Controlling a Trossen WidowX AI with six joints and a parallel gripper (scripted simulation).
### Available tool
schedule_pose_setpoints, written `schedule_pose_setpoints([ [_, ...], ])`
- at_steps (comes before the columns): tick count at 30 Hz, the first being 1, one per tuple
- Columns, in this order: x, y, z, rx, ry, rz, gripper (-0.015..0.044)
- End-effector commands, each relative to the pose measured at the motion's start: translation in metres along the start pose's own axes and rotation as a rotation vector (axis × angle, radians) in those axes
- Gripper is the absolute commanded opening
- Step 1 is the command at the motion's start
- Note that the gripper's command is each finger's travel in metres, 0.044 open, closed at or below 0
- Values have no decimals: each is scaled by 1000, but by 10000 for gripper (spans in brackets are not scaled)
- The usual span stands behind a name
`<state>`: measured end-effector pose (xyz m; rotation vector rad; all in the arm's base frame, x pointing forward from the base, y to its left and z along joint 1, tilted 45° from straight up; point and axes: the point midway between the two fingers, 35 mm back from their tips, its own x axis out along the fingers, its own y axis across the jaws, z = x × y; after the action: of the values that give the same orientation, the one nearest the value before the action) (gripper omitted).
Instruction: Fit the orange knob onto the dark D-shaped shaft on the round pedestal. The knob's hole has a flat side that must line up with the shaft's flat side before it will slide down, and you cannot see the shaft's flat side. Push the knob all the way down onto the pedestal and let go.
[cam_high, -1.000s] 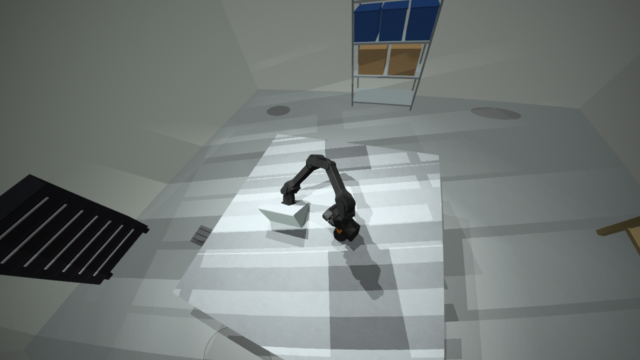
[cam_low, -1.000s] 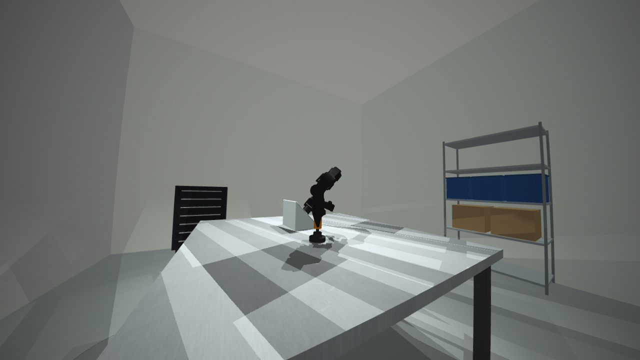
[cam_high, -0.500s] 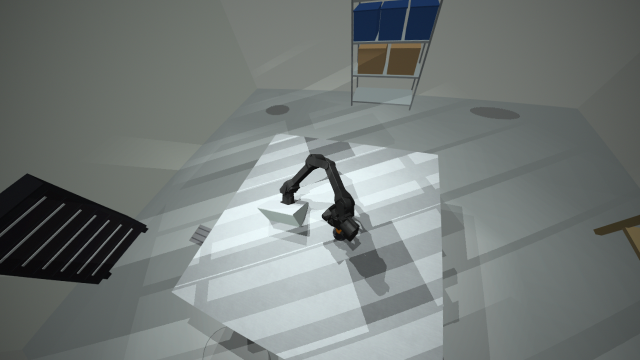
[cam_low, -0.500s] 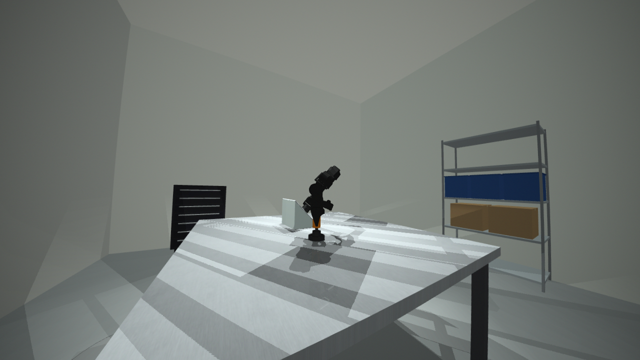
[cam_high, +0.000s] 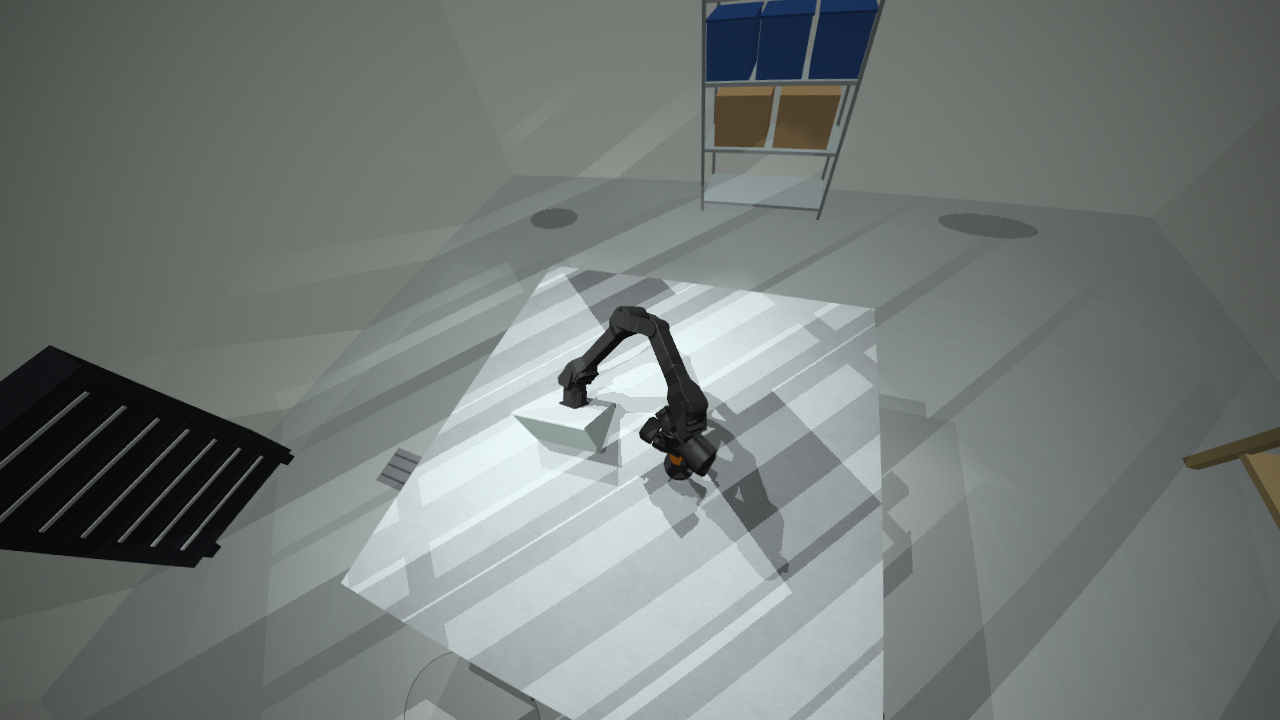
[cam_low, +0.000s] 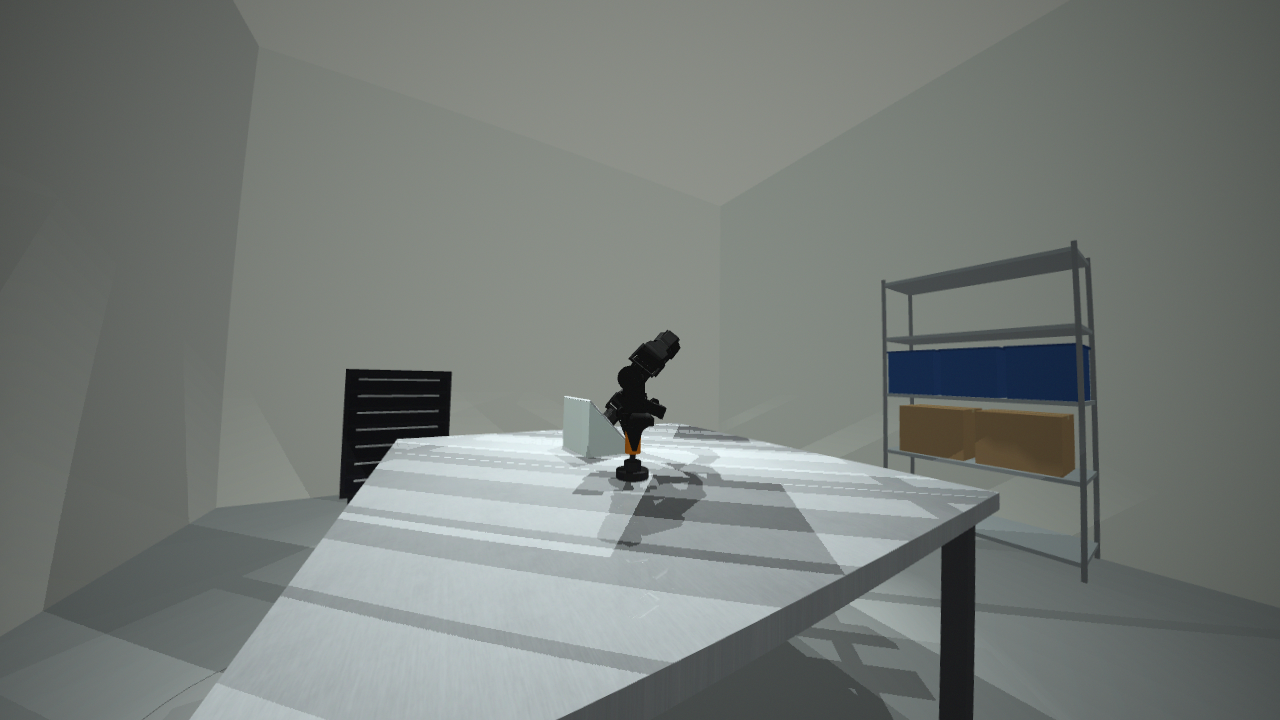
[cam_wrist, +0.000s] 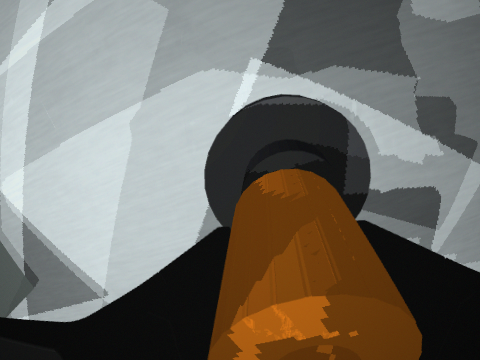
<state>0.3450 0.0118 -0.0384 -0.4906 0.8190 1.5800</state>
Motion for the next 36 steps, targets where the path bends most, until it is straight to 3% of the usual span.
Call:
schedule_pose_setpoints([
  [1, -4, 0, 3, -54, 3, -9, 0],
  [36, -3, -1, -1, -54, 3, -9, 0],
])
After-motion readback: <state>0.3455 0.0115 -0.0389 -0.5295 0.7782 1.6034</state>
